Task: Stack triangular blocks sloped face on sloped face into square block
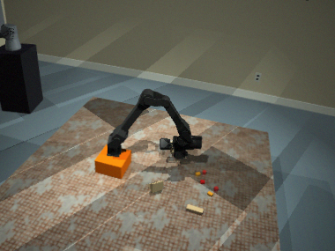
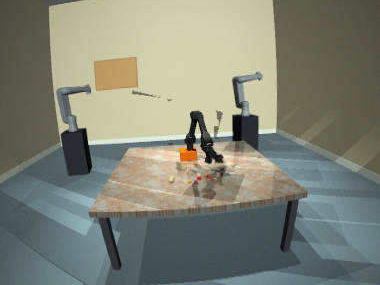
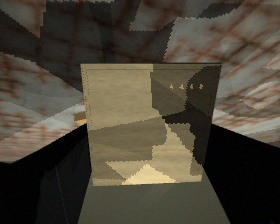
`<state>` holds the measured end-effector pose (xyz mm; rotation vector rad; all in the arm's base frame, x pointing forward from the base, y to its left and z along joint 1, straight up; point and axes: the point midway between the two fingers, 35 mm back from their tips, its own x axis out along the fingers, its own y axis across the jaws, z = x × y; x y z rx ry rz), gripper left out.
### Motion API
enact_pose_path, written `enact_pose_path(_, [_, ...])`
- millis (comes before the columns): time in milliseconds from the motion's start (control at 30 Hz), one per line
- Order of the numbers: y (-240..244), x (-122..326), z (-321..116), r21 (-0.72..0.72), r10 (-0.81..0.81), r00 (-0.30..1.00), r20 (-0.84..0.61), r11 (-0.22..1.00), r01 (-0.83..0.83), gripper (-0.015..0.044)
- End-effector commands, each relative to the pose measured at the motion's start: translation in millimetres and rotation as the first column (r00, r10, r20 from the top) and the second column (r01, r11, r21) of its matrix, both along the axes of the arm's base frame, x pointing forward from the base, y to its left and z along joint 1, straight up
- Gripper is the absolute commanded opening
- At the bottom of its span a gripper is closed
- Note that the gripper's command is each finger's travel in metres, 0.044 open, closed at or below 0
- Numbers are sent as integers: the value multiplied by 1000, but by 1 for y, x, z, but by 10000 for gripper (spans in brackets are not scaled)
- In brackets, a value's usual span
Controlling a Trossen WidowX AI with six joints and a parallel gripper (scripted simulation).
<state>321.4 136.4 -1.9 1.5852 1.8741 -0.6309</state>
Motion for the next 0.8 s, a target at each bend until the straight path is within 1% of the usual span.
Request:
enact_pose_path(0, [0,2,24,1,2,1000,14,1000,-2,0])
enact_pose_path(300, [-1,-2,68,1,2,1000,13,1000,-2,0])
enact_pose_path(567, [0,-3,67,-4,2,1000,12,1000,-2,0])
enact_pose_path(767, [6,-6,62,-162,80,996,37,984,-73,0])
